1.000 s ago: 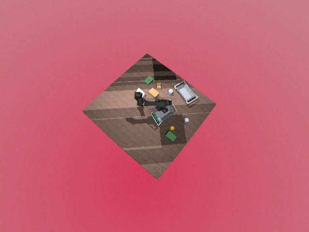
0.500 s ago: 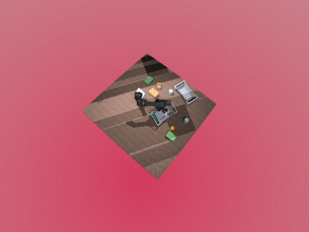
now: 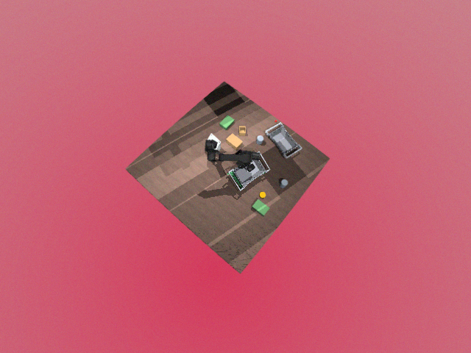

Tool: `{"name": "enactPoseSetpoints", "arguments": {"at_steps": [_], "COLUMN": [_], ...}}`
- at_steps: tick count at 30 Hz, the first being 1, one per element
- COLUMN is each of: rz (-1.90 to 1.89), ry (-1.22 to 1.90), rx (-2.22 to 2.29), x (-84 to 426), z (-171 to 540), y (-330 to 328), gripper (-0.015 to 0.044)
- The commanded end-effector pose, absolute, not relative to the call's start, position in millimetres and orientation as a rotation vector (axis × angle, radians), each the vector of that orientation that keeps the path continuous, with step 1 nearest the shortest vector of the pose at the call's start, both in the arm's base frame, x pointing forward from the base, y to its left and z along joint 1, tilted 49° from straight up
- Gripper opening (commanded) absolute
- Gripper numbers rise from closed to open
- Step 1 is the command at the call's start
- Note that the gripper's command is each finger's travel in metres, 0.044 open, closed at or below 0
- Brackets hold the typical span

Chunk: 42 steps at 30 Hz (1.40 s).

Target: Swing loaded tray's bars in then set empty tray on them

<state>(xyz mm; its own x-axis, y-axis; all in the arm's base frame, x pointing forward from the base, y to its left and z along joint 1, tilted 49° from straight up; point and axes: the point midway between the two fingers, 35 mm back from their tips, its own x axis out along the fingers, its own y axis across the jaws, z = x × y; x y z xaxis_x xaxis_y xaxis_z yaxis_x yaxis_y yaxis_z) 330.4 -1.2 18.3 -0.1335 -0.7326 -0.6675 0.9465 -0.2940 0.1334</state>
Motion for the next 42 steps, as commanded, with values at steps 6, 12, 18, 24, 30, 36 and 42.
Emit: {"name": "enactPoseSetpoints", "arguments": {"at_steps": [6,12,18,24,30,36,42], "rz": [-1.735,-1.735,-1.735,-1.735,-1.735,-1.735,-1.735], "ry": [0.39,0.39,0.39,0.39,0.39,0.39,0.39], "rx": [0.758,0.758,0.757,0.757,0.757,0.757,0.757], "x": [322.9,320.2,318.5,318.5,317.2,314.3,314.3], "z": [12.9,9.9,8.0,8.0,6.4,2.9,2.9], "y": [-6.0,-8.3,-9.7,-9.7,-11.0,-13.8,-13.8], "gripper": [0.0,0.0,0.0,0.0,0.0,0.0,0.0]}}
